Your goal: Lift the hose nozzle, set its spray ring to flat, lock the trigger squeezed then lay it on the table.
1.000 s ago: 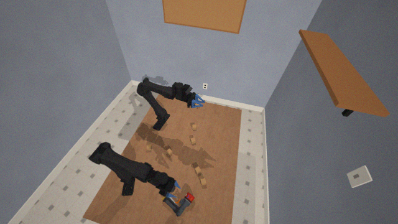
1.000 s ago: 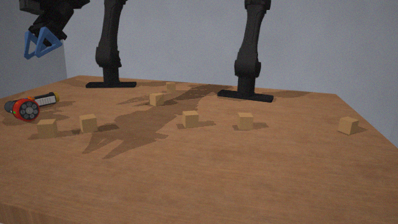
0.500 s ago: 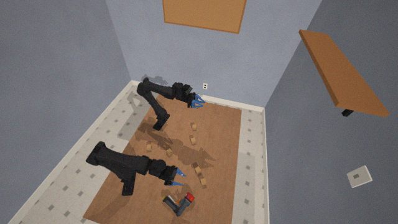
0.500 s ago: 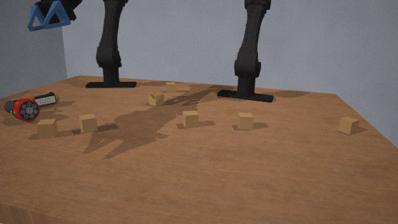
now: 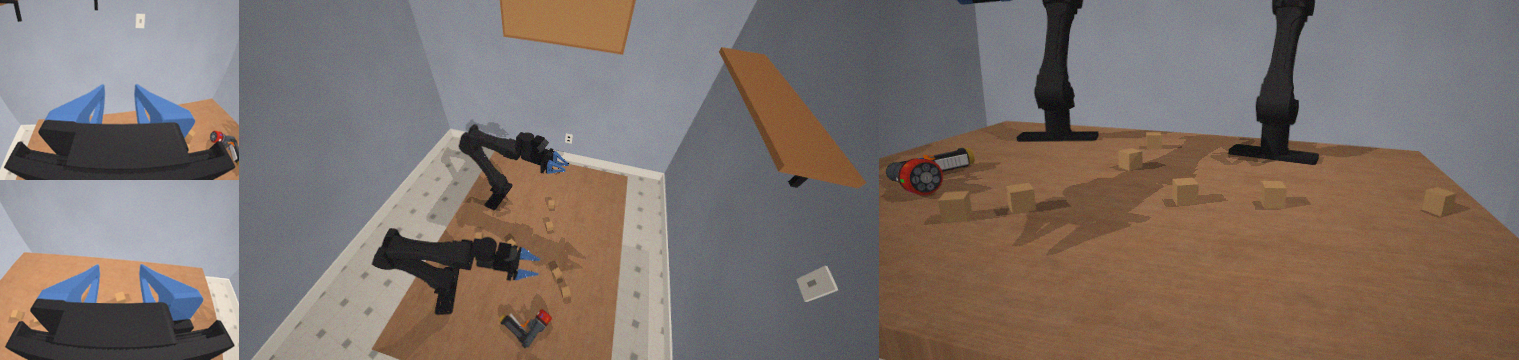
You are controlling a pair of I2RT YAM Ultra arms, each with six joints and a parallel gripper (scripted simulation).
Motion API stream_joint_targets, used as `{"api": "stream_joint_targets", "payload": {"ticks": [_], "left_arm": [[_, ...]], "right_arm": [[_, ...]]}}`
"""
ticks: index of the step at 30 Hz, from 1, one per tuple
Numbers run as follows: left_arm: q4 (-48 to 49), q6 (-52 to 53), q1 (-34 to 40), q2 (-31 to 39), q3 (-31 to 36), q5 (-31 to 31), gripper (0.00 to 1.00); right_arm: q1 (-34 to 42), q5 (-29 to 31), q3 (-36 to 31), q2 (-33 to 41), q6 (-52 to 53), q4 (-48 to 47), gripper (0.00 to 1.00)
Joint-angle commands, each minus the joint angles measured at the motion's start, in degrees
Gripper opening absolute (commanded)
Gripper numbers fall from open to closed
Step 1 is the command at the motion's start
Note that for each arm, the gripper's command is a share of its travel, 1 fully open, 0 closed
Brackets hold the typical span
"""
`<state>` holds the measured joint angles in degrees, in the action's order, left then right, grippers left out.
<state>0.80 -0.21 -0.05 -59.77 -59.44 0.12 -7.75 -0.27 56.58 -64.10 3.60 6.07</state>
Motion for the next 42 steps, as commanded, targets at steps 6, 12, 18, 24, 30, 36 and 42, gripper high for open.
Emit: {"api": "stream_joint_targets", "payload": {"ticks": [6, 12, 18, 24, 30, 36, 42], "left_arm": [[0.9, 0.3, -0.3, -0.4, -2.6, 0.0, 0.37], [0.0, 0.2, -0.1, 0.1, -2.0, -0.1, 0.37], [-0.3, 0.3, 0.0, 0.8, -2.6, -0.1, 0.37], [-0.6, 0.4, 0.2, 0.8, -1.2, -0.1, 0.37], [-0.5, 0.4, 0.3, 0.8, 0.0, -0.1, 0.37], [-0.8, 0.4, 0.5, 0.9, -0.2, -0.2, 0.37], [-0.1, 0.3, 0.6, 1.2, -0.1, -0.2, 0.37]], "right_arm": [[5.1, 0.4, 4.3, 4.3, -3.2, -6.5, 0.5], [7.5, 0.6, 5.6, 3.5, -4.4, -8.3, 0.5], [8.0, 0.2, 6.1, 5.5, -3.6, -7.4, 0.5], [7.8, 0.2, 6.2, 5.8, -3.2, -7.7, 0.5], [7.5, 0.5, 6.1, 5.5, -3.2, -7.6, 0.5], [7.4, 0.5, 6.0, 4.2, -3.2, -7.4, 0.5], [7.5, 0.3, 5.8, 4.5, -3.2, -7.2, 0.5]]}}
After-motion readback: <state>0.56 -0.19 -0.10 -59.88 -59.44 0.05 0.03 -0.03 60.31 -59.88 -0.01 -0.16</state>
